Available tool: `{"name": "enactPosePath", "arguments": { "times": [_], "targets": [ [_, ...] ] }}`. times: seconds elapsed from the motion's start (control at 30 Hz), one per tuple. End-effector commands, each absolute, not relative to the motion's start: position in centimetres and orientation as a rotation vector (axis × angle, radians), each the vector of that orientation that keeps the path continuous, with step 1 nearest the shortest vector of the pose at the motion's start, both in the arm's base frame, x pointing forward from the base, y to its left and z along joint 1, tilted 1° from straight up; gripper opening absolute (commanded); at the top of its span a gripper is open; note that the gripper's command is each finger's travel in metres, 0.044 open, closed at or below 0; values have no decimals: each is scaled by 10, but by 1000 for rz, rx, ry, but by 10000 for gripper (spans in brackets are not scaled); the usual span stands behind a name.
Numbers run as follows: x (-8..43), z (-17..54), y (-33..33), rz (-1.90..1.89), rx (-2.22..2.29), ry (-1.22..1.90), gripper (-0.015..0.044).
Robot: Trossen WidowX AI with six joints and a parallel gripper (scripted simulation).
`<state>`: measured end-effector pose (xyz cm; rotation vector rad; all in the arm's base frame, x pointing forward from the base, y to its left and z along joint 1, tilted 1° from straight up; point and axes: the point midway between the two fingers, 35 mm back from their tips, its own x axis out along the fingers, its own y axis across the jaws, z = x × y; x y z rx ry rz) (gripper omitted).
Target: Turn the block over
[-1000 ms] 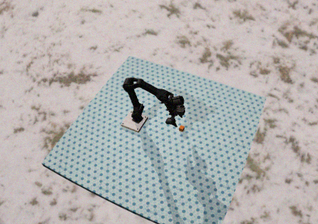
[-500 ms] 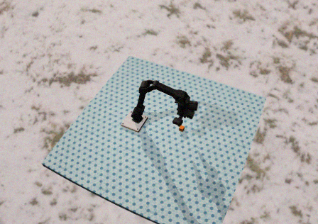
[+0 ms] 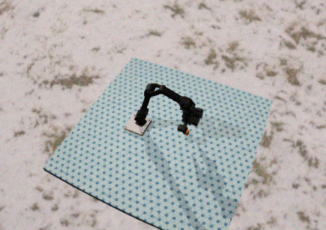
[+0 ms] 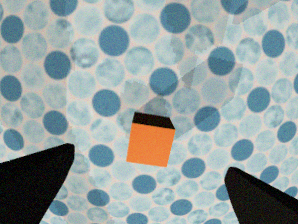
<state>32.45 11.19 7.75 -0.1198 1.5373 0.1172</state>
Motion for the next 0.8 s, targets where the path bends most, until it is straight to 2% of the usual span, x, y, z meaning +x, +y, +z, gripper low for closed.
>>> {"name": "enactPosePath", "arguments": {
  "times": [0.0, 0.77],
  "targets": [
    [323, 68, 112, 125, -121, 1546, 440],
    [324, 35, 113, 125, -121, 1546, 440]
  ]
}}
